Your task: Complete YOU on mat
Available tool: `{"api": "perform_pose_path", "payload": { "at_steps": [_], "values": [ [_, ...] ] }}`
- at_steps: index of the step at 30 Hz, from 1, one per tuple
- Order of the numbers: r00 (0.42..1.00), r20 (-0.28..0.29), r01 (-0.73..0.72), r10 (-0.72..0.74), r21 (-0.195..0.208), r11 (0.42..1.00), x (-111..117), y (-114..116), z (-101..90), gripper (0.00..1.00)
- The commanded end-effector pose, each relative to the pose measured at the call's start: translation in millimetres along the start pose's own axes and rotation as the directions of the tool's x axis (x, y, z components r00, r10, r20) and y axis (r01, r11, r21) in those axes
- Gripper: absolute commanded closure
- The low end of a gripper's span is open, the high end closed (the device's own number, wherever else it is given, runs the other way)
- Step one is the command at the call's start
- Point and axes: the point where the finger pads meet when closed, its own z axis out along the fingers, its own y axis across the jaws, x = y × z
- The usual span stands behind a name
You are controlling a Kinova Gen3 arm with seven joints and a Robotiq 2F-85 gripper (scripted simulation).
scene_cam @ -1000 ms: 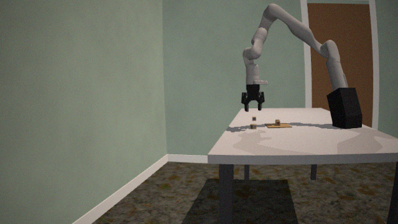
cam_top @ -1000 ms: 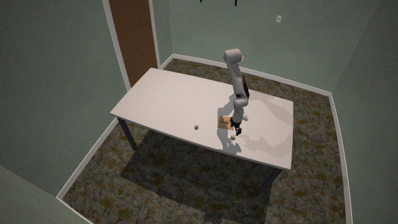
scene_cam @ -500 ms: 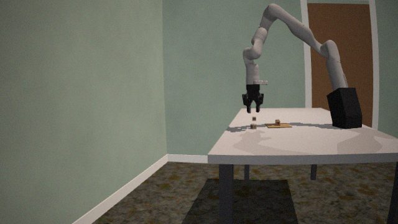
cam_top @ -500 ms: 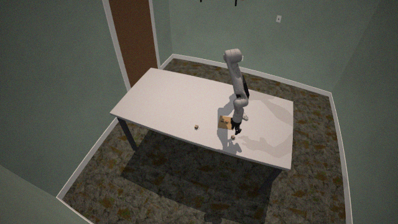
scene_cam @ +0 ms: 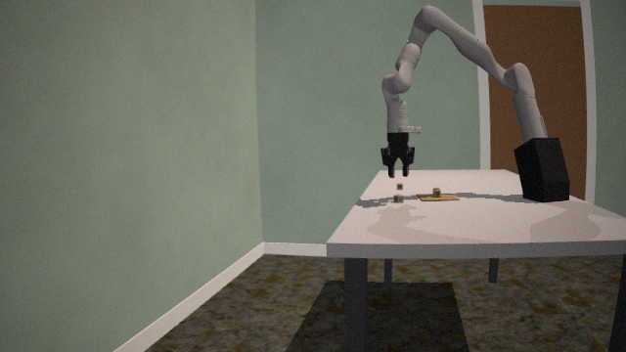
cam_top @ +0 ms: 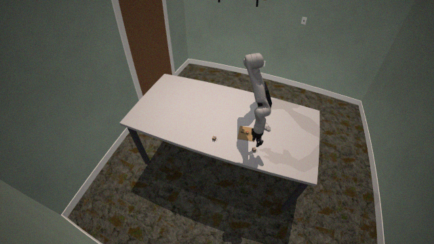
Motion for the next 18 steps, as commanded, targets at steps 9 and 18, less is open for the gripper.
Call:
{"api": "perform_pose_path", "payload": {
  "at_steps": [9,18],
  "values": [
    [1.000,0.000,0.000,0.000,-0.002,1.000,-0.2,0.8,-1.0,0.38],
    [1.000,0.000,0.000,0.000,-0.002,1.000,-0.2,0.8,0.9,0.38]
  ]
}}
